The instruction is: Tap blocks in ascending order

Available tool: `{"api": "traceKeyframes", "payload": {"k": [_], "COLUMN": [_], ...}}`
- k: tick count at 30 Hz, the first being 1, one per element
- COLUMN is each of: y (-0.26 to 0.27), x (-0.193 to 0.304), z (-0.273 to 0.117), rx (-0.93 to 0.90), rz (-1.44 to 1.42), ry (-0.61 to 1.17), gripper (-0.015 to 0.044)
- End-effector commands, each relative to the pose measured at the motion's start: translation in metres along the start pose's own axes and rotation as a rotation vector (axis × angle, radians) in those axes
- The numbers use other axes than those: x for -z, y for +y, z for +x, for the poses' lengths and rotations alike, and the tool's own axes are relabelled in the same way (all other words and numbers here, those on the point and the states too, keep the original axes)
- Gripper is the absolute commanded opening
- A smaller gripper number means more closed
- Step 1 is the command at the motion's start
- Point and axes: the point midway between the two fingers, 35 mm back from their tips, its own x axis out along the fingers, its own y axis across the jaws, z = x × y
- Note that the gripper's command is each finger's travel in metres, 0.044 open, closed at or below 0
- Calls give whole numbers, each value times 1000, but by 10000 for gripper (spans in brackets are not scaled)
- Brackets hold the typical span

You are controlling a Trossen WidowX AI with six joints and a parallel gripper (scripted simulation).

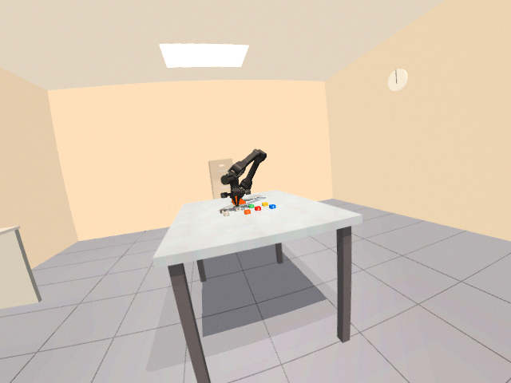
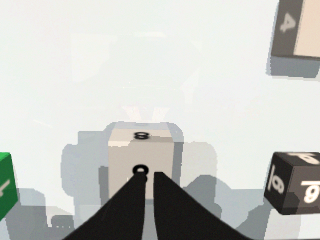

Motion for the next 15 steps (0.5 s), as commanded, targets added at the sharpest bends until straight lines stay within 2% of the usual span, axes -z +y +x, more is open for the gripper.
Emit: {"api": "traceKeyframes", "payload": {"k": [1, 7, 11, 15], "y": [1, 1, 0, 0], "x": [0, 0, 0, 0], "z": [8, 9, -19, -21], "rx": [-6, -6, -5, -5], "rz": [6, 6, 6, 7], "ry": [-1, -1, -1, -1], "gripper": [20, 20, 20, 20]}}
